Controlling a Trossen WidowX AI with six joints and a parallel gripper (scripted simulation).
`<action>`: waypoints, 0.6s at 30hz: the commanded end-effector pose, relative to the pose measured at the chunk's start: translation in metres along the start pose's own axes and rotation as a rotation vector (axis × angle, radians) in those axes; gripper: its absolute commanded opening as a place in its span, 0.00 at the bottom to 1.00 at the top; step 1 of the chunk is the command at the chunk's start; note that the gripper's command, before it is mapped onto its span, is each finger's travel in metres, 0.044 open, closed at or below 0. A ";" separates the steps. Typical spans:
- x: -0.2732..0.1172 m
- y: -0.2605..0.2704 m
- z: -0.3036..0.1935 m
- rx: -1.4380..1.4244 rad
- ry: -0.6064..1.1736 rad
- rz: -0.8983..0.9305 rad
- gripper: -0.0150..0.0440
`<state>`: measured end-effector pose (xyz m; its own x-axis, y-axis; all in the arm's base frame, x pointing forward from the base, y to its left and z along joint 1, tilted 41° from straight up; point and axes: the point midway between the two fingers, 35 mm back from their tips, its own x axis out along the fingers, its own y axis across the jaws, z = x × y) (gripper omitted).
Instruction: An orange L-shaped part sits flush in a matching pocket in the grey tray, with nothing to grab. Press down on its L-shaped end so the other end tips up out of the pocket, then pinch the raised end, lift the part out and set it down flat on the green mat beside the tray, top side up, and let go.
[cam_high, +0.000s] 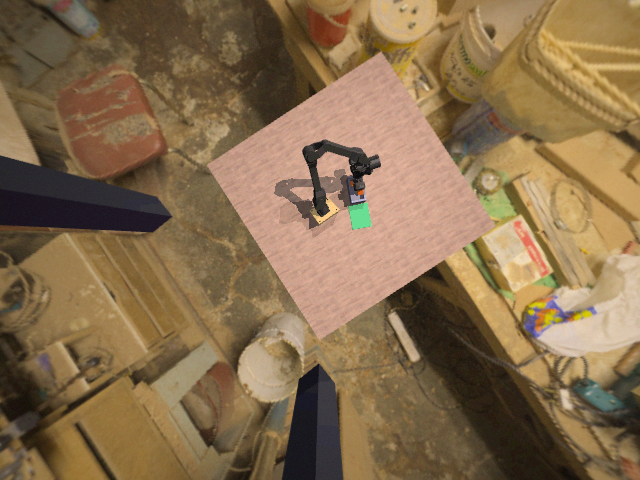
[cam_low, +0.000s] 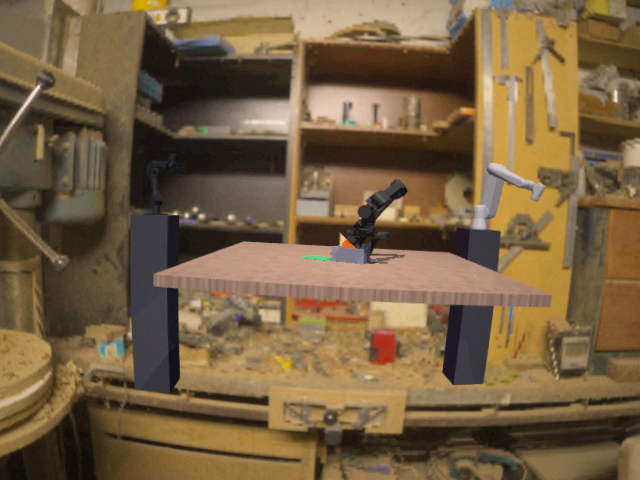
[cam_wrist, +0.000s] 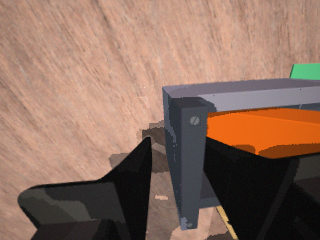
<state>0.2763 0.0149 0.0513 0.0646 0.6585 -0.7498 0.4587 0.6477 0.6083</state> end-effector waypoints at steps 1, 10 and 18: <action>-0.005 0.004 0.000 0.001 -0.006 -0.002 0.56; -0.091 -0.007 0.002 0.003 -0.007 -0.008 0.56; -0.101 -0.008 0.000 0.003 -0.006 -0.006 0.56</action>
<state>0.2675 -0.0539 0.1187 0.0733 0.6518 -0.7548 0.4661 0.6467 0.6038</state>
